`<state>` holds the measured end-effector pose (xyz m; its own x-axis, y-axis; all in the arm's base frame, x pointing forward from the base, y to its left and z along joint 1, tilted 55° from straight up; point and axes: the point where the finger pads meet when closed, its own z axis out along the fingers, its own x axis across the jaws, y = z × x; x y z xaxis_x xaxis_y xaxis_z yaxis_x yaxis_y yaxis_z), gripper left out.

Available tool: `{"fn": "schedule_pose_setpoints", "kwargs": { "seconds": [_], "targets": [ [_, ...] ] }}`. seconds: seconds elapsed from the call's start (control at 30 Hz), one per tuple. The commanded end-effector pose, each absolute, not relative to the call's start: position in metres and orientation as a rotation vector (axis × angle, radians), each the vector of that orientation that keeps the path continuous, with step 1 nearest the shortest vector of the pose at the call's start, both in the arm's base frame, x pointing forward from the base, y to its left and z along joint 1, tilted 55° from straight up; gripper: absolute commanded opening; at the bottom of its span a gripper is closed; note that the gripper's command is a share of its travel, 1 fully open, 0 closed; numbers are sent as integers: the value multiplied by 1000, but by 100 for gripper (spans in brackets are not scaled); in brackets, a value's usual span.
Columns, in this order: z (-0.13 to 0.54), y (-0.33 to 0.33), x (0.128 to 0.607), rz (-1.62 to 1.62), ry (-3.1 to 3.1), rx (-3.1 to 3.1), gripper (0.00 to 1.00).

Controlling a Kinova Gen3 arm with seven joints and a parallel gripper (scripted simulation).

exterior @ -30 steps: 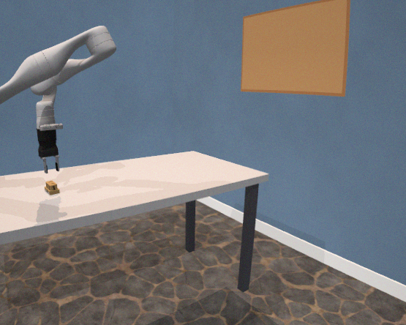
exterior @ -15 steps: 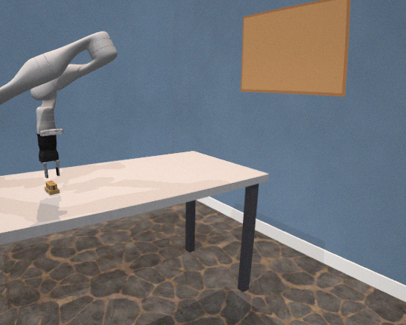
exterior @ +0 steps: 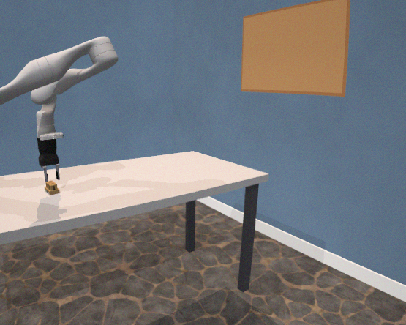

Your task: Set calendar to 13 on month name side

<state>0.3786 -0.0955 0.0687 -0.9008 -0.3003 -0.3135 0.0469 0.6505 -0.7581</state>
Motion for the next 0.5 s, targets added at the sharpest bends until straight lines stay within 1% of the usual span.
{"fn": "schedule_pose_setpoints", "kwargs": {
  "seconds": [0.0,0.47],
  "targets": [
    [64,-98,379,-1137,2462,-191,87],
    [64,-99,380,-1135,2461,-189,87]
  ]
}}
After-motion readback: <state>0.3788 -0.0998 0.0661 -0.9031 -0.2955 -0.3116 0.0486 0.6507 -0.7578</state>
